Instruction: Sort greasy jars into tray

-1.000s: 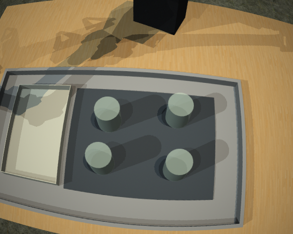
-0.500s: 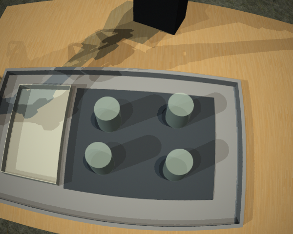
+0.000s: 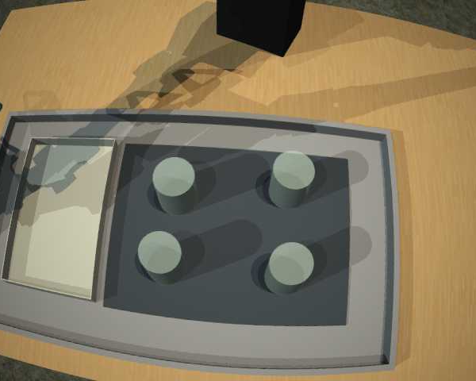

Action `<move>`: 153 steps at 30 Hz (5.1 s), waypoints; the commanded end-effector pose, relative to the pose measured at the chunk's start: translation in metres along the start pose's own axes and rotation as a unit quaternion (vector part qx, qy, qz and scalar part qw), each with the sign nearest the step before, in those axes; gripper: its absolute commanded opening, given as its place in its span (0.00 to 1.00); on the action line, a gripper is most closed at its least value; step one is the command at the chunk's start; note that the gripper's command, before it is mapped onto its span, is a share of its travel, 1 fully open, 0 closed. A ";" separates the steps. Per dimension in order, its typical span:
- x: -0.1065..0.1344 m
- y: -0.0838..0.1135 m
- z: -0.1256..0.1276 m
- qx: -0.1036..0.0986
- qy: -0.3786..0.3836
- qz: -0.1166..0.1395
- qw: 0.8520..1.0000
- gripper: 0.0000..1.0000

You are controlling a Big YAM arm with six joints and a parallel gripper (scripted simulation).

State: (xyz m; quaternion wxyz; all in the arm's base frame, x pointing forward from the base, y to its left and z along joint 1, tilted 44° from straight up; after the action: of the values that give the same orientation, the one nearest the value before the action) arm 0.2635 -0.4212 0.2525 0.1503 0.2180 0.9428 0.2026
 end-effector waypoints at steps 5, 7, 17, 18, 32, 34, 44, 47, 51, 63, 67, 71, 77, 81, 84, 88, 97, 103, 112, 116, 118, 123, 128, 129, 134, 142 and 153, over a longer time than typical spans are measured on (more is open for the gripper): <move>-0.008 0.047 -0.002 0.018 -0.007 -0.041 0.999 1.00; -0.010 0.060 0.001 0.023 -0.004 -0.050 0.998 1.00; 0.000 0.118 0.028 0.052 0.012 -0.096 0.994 1.00; 0.001 0.124 0.031 0.055 0.014 -0.100 0.993 1.00; 0.015 0.193 0.065 0.090 0.034 -0.156 0.983 1.00; 0.018 0.204 0.070 0.095 0.037 -0.165 0.981 1.00; 0.035 0.246 0.096 0.119 0.051 -0.203 0.970 1.00; 0.044 0.259 0.107 0.129 0.057 -0.219 0.966 1.00; 0.057 0.278 0.122 0.142 0.064 -0.239 0.959 1.00; 0.088 0.323 0.158 0.173 0.082 -0.288 0.938 1.00; 0.100 0.341 0.172 0.185 0.089 -0.308 0.929 1.00; 0.110 0.346 0.180 0.192 0.093 -0.319 0.924 1.00; 0.138 0.362 0.205 0.212 0.105 -0.351 0.906 1.00; 0.157 0.372 0.221 0.225 0.113 -0.372 0.893 1.00; 0.171 0.380 0.233 0.235 0.119 -0.388 0.883 1.00; 0.181 0.385 0.241 0.242 0.123 -0.398 0.876 1.00; 0.192 0.394 0.221 0.073 0.190 -0.471 0.858 1.00; 0.197 0.393 0.220 0.015 0.214 -0.485 0.848 1.00; 0.200 0.391 0.219 -0.047 0.230 -0.486 0.842 1.00; 0.200 0.391 0.219 -0.047 0.230 -0.486 0.842 1.00; 0.200 0.391 0.219 -0.047 0.230 -0.486 0.842 1.00; 0.202 0.391 0.219 -0.110 0.241 -0.485 0.833 1.00; 0.202 0.391 0.219 -0.110 0.241 -0.485 0.833 1.00; 0.202 0.391 0.219 -0.110 0.241 -0.485 0.833 1.00; 0.202 0.390 0.218 -0.174 0.244 -0.480 0.824 1.00; 0.200 0.389 0.215 -0.236 0.242 -0.471 0.815 1.00; 0.196 0.388 0.212 -0.294 0.234 -0.459 0.805 1.00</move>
State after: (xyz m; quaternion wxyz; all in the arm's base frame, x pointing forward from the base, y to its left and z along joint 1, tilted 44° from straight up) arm 0.3022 0.0586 0.1835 0.0267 -0.3498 0.8384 0.4172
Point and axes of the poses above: the point where the finger pads meet when closed, its own y axis back along the fingers, its own z axis across the jaws, x = y × z, the point moved 6 cm from there along y, back along the fingers, and after that the axes turned 15 degrees about y, right-handed, at the moved point
